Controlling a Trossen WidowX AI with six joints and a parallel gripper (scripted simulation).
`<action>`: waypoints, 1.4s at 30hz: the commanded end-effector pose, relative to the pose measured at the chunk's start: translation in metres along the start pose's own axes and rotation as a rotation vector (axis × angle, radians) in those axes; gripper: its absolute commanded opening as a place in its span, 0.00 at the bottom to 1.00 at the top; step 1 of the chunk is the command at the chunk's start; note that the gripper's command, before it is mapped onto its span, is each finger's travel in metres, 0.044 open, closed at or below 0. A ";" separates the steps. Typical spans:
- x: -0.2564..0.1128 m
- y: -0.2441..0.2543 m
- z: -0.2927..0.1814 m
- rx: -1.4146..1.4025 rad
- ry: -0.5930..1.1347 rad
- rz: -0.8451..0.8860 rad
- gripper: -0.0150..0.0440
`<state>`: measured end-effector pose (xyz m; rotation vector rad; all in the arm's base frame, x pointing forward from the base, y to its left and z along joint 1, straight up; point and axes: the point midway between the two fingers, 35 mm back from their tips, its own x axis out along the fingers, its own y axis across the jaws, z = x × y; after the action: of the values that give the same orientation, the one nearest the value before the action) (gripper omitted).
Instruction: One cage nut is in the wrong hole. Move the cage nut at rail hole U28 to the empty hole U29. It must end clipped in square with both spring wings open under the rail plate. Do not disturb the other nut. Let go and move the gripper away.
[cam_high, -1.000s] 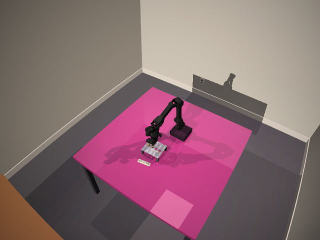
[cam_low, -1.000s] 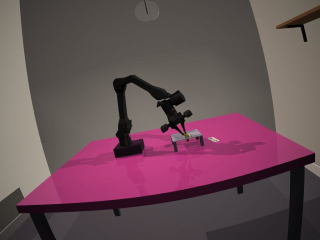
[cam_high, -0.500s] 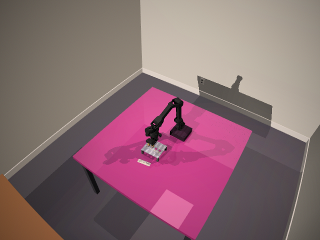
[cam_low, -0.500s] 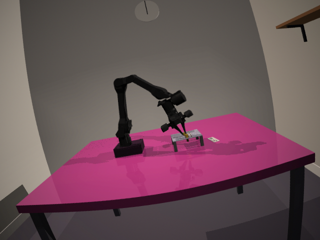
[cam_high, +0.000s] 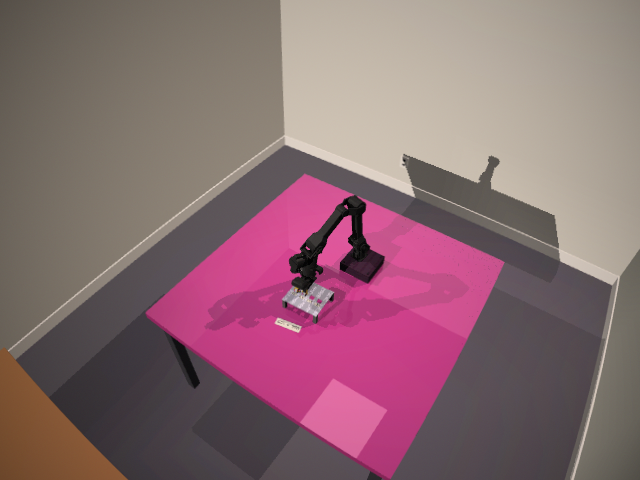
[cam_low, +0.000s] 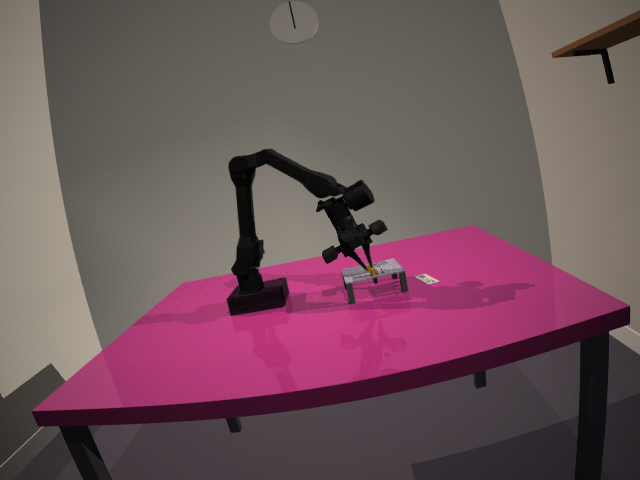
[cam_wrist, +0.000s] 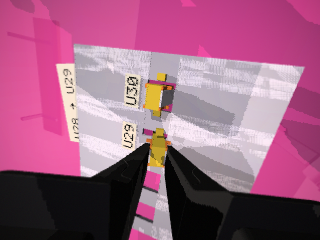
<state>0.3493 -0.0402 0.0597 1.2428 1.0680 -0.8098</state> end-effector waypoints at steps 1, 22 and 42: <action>-0.001 0.001 0.001 0.003 -0.003 -0.003 0.32; 0.000 0.003 0.001 0.004 -0.003 -0.041 0.32; 0.000 0.004 0.001 0.004 -0.003 -0.071 0.32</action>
<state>0.3522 -0.0396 0.0603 1.2116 1.1168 -0.8620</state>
